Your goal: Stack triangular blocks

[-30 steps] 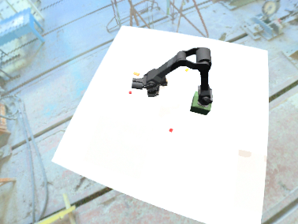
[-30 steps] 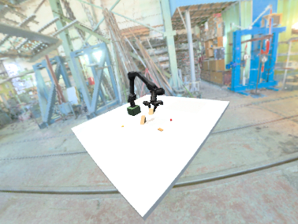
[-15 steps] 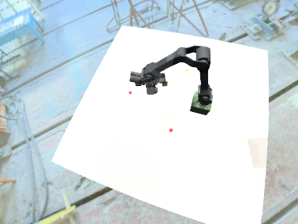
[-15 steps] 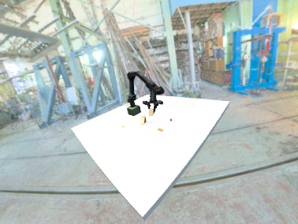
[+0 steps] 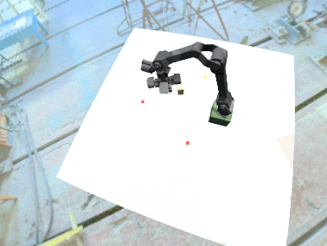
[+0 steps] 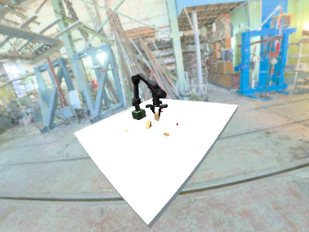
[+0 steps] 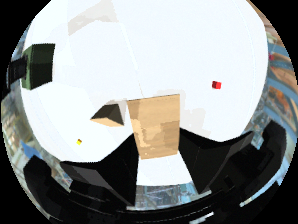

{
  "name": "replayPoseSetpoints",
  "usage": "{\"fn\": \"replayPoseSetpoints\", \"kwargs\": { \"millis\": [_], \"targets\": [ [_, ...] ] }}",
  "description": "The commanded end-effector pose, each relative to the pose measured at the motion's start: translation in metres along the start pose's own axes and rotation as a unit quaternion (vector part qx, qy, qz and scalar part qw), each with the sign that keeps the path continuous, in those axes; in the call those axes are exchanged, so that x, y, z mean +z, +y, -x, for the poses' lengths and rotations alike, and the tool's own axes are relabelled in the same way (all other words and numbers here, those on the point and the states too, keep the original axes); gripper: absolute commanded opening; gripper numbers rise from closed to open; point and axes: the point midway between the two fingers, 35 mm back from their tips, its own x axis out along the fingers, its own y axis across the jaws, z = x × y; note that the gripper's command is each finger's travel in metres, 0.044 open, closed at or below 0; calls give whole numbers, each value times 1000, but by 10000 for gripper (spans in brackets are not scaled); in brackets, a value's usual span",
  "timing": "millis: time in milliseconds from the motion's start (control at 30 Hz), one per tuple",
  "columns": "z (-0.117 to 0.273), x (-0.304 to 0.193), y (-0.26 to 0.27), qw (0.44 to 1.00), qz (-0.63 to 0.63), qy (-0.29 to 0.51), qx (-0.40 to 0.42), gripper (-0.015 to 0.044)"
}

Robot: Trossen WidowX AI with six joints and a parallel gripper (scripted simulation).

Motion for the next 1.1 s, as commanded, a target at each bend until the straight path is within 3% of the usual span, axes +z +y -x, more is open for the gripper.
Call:
{"fn": "replayPoseSetpoints", "kwargs": {
  "millis": [0,300,1067],
  "targets": [
    [6,-3,1,998,-2,-61,-11,0],
    [8,-7,2,997,-3,-71,-13,0],
    [35,-88,74,998,-5,-67,-9,0]
  ]
}}
